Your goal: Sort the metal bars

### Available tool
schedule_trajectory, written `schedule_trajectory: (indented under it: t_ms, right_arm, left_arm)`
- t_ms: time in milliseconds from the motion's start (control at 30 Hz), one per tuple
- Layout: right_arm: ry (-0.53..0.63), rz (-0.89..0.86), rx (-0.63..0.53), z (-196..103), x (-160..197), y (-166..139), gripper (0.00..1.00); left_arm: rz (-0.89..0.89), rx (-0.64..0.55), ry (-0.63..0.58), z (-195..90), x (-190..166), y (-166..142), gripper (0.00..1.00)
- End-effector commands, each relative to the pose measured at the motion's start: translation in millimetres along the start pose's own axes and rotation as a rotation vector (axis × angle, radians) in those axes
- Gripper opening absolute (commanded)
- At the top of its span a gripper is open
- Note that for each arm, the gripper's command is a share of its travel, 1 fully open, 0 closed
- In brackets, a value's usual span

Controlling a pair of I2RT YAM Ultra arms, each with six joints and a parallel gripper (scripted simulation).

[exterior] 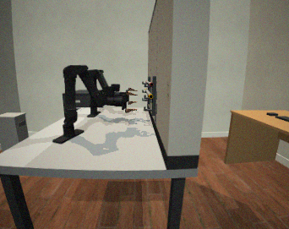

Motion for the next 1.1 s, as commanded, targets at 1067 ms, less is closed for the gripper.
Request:
schedule_trajectory:
  t_ms: [1067]
  right_arm:
    - [-0.039, 0.029, 0.004, 2.9, -64.3, -5.5, 1.00]
  left_arm:
    - [-0.012, 0.005, 0.035, 3.1, 61.7, 1.6, 1.00]
Point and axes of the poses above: on each arm, the point where the finger pads meet when closed, its own z axis out along the fingers, its own x axis across the jaws, y = z × x, the point moved 4 cm from there along -z, back along the fingers, and after that the axes turned 4 degrees about -z, right-handed, at the moved point
